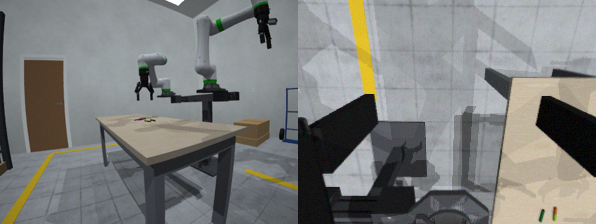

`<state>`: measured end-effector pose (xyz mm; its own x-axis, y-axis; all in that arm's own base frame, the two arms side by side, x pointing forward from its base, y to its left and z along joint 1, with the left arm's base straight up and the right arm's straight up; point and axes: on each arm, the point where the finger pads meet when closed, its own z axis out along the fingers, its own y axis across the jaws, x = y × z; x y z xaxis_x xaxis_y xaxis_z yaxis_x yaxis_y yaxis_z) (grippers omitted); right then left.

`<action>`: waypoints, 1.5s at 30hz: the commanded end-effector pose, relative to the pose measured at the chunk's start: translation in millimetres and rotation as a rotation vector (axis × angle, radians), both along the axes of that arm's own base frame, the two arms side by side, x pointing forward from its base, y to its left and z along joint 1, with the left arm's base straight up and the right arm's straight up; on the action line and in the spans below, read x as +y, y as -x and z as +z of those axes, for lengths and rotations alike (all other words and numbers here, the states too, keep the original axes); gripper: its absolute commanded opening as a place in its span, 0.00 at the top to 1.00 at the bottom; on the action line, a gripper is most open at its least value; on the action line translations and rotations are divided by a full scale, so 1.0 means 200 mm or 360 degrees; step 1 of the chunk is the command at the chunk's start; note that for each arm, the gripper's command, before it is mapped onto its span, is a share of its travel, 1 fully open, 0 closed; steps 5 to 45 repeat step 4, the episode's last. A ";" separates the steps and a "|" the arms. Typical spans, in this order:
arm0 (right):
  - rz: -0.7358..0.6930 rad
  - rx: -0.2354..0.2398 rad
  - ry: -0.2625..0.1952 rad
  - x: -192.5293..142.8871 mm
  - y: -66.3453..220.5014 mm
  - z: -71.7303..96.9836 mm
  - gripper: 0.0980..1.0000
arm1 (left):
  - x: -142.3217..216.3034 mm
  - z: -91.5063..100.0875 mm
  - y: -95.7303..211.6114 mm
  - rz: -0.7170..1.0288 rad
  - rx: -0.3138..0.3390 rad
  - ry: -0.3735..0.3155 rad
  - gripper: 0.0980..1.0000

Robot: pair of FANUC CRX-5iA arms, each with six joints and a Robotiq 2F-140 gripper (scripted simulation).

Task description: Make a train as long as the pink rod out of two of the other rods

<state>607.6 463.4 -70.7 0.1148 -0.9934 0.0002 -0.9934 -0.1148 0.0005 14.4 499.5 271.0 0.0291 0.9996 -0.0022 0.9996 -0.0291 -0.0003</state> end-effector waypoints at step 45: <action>0.0000 -0.0004 -0.0002 0.00 0.00 0.01 0.00 | 0.00 0.01 0.00 0.0000 -0.0001 -0.0003 0.00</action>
